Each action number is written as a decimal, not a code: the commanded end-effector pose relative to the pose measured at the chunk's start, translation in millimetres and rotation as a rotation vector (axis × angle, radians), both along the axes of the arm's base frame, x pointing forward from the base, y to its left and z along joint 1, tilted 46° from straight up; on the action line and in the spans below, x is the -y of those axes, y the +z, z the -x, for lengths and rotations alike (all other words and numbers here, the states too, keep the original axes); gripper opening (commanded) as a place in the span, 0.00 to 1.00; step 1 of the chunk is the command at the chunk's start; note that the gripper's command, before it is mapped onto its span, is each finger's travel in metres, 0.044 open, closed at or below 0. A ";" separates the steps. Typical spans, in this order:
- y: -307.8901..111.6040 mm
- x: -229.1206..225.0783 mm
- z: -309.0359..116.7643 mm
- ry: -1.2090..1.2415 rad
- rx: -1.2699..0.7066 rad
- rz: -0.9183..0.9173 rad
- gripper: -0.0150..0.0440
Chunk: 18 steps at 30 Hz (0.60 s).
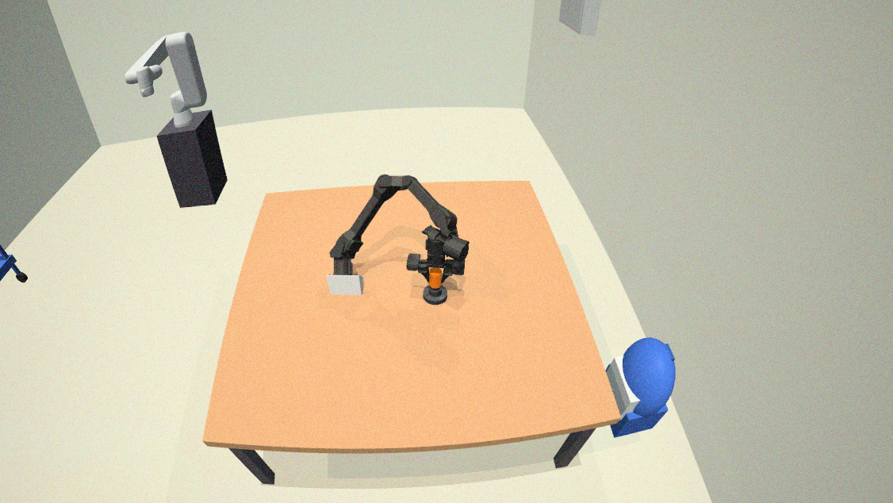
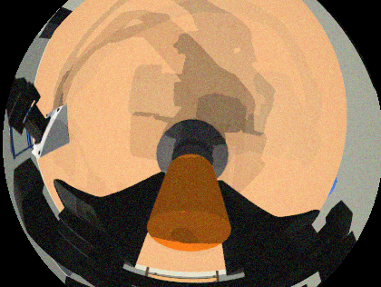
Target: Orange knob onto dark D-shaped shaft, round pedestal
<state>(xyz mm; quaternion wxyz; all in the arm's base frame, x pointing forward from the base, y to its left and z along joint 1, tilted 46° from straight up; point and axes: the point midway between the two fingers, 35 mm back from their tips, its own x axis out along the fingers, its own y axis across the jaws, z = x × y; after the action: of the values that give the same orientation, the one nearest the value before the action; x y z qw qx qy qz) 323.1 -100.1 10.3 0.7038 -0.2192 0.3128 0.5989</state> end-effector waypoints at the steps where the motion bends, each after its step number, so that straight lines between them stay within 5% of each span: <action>1: -0.1 -1.7 0.7 0.001 0.006 0.002 0.25; 18: 3.6 2.1 -0.3 0.063 0.068 0.010 0.25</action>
<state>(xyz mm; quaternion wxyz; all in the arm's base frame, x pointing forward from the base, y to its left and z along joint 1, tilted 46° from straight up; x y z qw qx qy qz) 321.8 -99.4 11.8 0.6994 -0.2303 0.3023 0.6053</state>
